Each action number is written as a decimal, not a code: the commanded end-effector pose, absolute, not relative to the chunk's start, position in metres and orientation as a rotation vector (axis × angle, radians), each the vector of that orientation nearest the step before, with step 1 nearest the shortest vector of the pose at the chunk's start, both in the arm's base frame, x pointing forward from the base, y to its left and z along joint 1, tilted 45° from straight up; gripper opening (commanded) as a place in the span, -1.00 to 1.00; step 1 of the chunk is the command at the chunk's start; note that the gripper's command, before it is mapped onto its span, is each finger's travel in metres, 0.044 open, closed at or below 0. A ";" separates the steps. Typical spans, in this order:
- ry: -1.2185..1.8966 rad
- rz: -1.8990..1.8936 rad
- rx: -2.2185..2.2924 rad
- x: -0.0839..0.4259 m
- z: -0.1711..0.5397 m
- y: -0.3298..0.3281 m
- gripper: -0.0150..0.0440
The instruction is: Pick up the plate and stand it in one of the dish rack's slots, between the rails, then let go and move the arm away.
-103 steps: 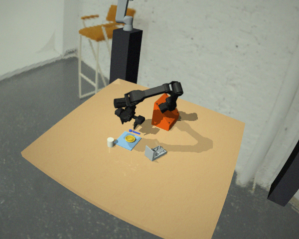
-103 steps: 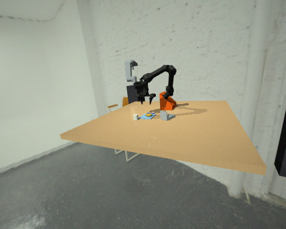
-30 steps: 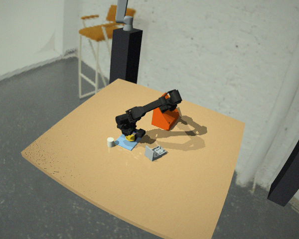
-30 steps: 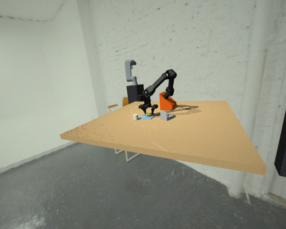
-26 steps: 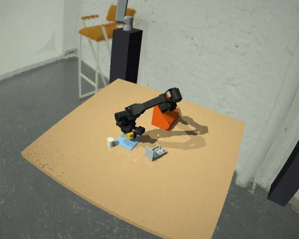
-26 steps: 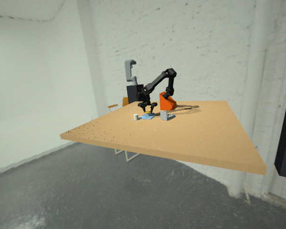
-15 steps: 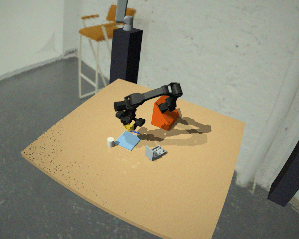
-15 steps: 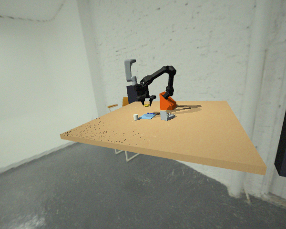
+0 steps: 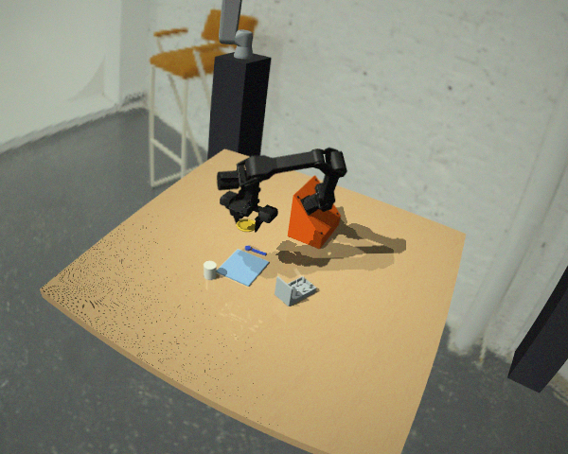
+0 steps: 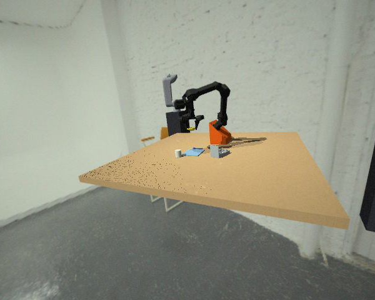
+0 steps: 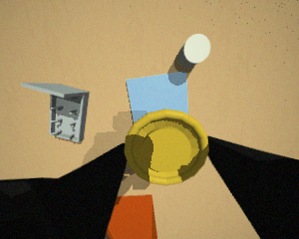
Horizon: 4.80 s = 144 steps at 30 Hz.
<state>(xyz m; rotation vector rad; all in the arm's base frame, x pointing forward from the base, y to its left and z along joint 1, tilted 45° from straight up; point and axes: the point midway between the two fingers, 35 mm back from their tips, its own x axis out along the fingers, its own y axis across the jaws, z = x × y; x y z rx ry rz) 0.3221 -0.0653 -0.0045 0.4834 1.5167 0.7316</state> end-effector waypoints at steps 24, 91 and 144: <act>1.775 0.068 1.063 0.302 0.088 0.007 -0.49; 1.454 -0.969 1.179 0.210 0.079 0.106 -0.49; 0.419 -0.345 0.737 0.216 0.063 0.162 -0.49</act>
